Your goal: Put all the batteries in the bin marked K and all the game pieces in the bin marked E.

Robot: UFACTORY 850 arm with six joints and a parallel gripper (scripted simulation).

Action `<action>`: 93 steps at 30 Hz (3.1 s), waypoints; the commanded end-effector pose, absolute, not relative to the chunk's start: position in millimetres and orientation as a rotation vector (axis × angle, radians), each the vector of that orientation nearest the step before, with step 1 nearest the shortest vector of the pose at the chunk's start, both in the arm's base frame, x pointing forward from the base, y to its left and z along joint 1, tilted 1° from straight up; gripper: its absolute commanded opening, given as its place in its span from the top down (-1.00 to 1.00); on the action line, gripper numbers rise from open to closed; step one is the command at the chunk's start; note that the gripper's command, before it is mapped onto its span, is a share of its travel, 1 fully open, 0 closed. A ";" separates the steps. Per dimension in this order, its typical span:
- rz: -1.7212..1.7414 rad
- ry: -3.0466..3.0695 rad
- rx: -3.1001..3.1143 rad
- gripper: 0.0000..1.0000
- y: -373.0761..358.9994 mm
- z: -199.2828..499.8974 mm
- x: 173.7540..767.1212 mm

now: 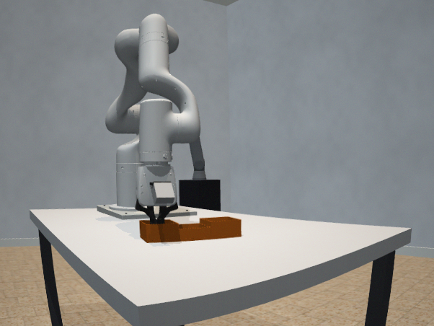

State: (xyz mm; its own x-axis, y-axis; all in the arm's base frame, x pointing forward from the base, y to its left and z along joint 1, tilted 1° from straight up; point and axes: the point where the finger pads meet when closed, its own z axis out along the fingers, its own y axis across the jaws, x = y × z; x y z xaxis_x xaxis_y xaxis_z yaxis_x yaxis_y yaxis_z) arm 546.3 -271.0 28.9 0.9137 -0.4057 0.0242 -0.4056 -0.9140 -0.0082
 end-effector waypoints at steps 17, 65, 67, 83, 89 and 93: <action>-0.043 0.651 -3.071 0.85 -271.4 36.4 547.0; -0.043 0.651 -3.070 0.85 -205.5 90.0 582.0; -0.043 0.651 -3.070 0.85 -197.0 90.2 586.7; -0.043 0.651 -3.070 0.85 -197.1 58.1 587.6; -0.043 0.651 -3.070 0.85 -197.1 47.5 587.8; -0.043 0.651 -3.070 0.85 -197.2 36.8 588.1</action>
State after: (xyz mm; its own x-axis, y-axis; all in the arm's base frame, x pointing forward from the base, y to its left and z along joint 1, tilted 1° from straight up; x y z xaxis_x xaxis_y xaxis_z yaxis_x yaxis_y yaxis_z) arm 587.2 -196.9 42.7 0.9137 -0.4057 0.0248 -0.4057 -0.9140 -0.0083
